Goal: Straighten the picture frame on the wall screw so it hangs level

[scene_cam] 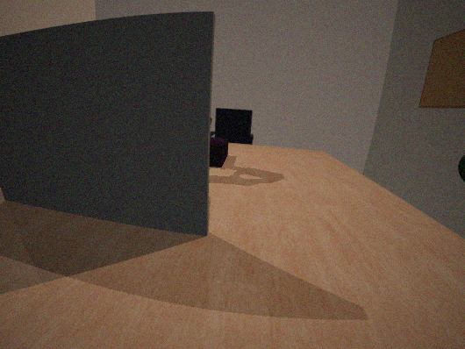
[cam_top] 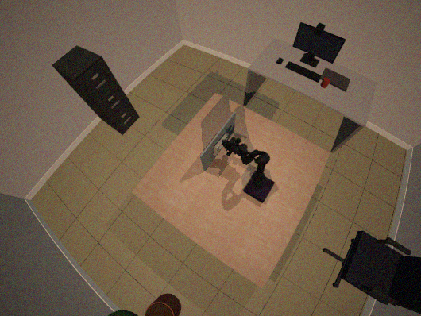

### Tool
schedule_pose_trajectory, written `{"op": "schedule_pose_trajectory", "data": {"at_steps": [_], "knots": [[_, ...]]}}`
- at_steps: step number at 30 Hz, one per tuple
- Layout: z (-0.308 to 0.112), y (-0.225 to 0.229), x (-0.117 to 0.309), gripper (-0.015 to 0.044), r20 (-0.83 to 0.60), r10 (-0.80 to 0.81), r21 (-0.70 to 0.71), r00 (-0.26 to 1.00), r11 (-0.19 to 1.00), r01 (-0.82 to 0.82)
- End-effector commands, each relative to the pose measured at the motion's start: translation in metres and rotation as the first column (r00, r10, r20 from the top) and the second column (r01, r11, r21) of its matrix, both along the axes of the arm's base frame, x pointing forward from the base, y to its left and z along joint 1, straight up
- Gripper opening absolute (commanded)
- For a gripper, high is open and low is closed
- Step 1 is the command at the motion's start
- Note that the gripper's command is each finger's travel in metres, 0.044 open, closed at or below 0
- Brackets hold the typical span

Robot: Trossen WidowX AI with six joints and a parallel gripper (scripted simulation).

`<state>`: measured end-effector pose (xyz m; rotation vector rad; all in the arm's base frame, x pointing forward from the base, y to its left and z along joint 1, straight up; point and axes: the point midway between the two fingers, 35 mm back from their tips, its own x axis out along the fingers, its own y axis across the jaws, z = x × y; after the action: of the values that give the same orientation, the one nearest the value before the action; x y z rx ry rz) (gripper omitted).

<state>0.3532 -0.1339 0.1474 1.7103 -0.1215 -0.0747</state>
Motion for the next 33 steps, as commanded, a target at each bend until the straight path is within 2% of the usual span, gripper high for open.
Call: {"op": "schedule_pose_trajectory", "data": {"at_steps": [1,4,33], "knots": [[0.0000,-0.0007,0.0004,0.0036,0.000,-0.002,0.005,1.000,1.000,0.002],[0.0000,-0.0007,0.0004,0.0000,0.000,-0.002,0.005,1.000,1.000,0.002],[0.0069,-0.0010,-0.0001,0.0000,0.000,-0.002,0.004,1.000,1.000,0.002]]}}
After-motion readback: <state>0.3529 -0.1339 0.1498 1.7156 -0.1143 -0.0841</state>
